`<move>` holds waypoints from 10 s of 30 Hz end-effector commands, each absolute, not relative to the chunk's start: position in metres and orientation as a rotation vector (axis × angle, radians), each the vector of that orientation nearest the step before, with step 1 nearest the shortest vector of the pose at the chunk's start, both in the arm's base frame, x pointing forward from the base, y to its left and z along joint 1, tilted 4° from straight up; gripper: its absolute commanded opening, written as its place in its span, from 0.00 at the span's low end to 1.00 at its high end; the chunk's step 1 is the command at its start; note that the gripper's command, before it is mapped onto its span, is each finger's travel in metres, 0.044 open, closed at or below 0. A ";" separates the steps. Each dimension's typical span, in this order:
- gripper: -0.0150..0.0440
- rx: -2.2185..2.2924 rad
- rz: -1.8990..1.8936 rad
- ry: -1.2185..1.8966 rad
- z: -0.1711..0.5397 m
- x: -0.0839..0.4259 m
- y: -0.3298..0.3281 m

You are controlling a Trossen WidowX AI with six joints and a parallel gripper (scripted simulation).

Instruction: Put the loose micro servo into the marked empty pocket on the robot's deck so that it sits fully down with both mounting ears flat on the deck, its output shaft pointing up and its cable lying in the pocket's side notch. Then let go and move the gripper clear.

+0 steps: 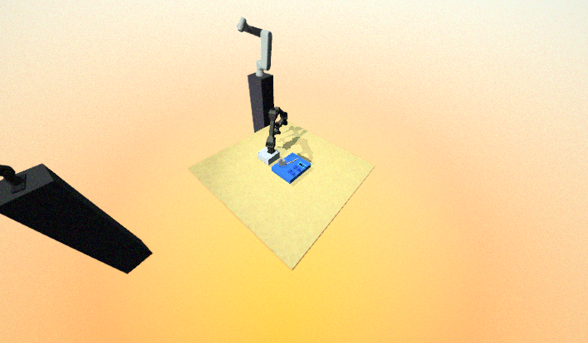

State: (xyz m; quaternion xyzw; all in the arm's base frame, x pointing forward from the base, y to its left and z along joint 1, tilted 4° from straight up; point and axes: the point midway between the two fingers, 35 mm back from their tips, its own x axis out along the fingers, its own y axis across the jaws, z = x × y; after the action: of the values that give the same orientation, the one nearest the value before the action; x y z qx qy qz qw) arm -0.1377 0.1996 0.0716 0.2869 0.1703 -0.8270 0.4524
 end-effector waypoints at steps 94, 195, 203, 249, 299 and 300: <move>1.00 2.046 -2.403 -2.780 0.088 0.199 0.034; 0.25 1.746 -1.563 -3.839 0.078 0.216 -0.049; 0.25 1.748 -1.562 -3.840 0.078 0.230 -0.051; 0.25 1.277 -1.087 -4.281 0.070 0.245 0.068; 0.25 -0.150 0.408 -4.669 0.070 0.330 0.057; 0.25 -0.150 0.408 -4.669 0.070 0.334 0.057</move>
State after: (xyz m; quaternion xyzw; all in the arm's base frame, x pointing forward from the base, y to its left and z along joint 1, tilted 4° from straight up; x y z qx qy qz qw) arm 0.3181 0.0587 0.0667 0.0242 0.7166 -0.0635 0.6941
